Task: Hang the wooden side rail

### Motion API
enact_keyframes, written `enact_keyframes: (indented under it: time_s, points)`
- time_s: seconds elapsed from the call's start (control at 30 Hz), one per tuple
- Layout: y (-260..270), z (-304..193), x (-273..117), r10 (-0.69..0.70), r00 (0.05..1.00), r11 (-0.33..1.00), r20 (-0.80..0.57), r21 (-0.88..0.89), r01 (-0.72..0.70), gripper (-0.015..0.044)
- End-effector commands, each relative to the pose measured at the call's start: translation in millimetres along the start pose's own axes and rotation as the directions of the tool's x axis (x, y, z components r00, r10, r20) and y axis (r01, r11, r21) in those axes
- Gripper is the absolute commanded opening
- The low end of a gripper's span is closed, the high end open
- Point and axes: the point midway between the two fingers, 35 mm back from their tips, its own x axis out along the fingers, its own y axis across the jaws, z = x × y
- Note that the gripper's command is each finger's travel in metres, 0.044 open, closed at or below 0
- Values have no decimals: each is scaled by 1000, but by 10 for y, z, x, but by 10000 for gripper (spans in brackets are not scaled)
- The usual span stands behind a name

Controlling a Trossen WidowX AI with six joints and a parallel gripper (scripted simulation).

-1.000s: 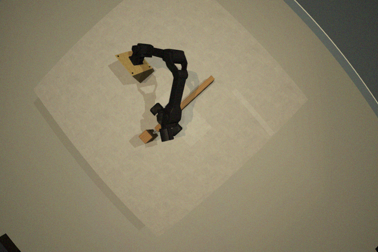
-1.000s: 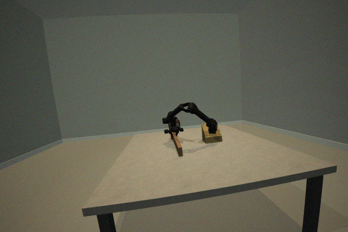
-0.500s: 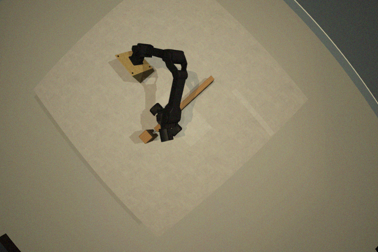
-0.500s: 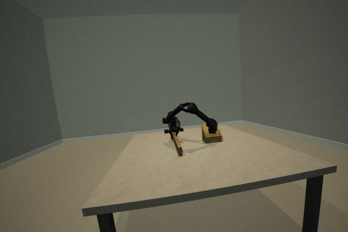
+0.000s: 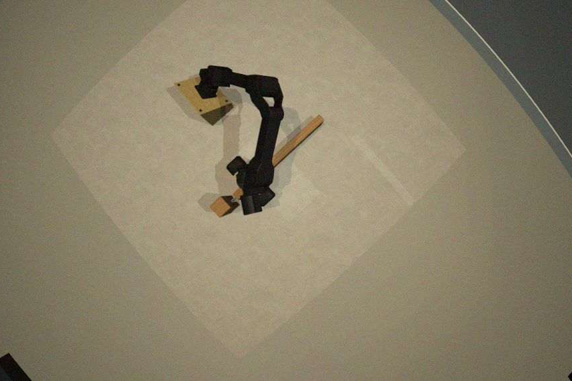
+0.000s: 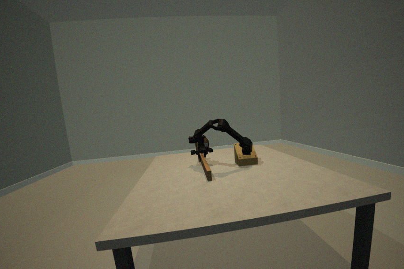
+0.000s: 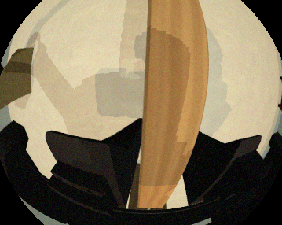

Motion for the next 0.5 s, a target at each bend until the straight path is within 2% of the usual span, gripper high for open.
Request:
enact_keyframes:
  time_s: [0.0,0.47]
  points:
    - [-8,-34,-42,-8,1000,1000,-6,-3,8,0]
    - [-13,-48,-31,-8,1000,1000,-6,-3,8,0]
